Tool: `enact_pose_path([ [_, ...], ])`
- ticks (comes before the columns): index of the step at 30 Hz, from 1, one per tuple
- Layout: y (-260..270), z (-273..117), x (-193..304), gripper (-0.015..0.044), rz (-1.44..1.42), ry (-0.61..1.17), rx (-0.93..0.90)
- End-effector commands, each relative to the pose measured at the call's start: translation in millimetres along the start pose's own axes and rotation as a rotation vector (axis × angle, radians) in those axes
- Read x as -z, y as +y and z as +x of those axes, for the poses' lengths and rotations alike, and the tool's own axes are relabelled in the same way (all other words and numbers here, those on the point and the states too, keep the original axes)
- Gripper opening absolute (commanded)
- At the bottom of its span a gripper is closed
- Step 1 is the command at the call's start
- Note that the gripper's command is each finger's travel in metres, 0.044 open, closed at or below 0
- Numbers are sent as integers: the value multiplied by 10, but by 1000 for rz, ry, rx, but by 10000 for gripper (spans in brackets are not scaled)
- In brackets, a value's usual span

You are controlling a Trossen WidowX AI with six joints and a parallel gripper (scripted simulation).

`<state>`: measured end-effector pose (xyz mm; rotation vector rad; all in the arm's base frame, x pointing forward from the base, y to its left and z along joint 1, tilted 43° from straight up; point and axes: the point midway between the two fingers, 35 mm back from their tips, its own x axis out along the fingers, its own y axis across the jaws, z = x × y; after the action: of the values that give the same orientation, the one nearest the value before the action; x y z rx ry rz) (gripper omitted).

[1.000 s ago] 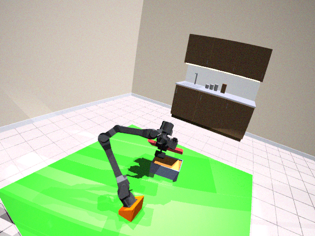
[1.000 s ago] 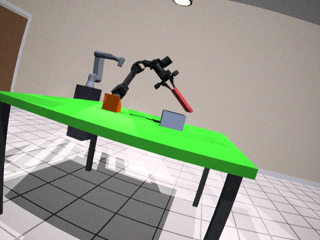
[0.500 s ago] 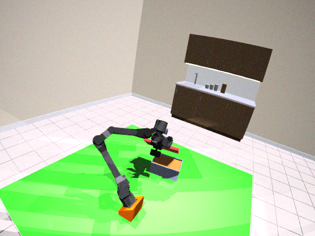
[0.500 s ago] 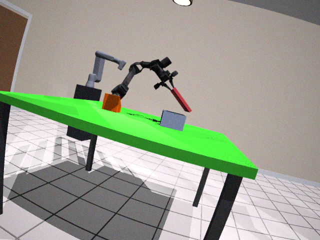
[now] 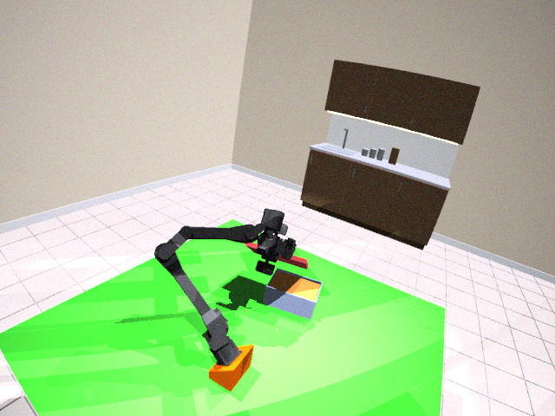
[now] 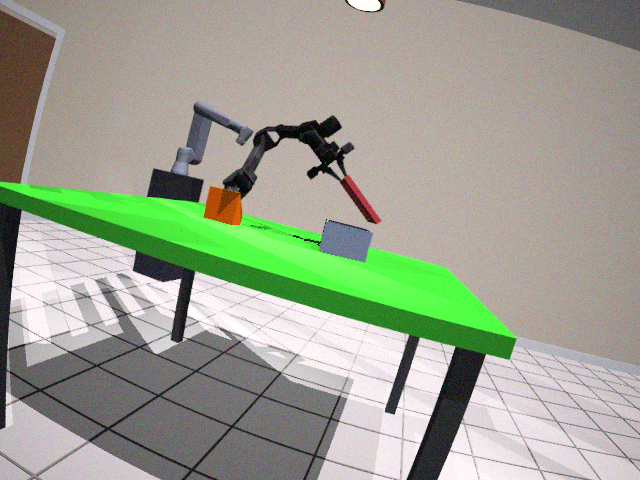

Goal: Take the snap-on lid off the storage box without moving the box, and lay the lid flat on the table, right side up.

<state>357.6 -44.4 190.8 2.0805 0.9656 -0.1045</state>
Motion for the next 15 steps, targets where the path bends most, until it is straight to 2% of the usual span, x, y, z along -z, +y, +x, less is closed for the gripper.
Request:
enact_pose_path([
  [1, -23, -12, 72, 0, 9, -5, 0],
  [15, -42, -36, 350, 0, 10, -5, 0],
])
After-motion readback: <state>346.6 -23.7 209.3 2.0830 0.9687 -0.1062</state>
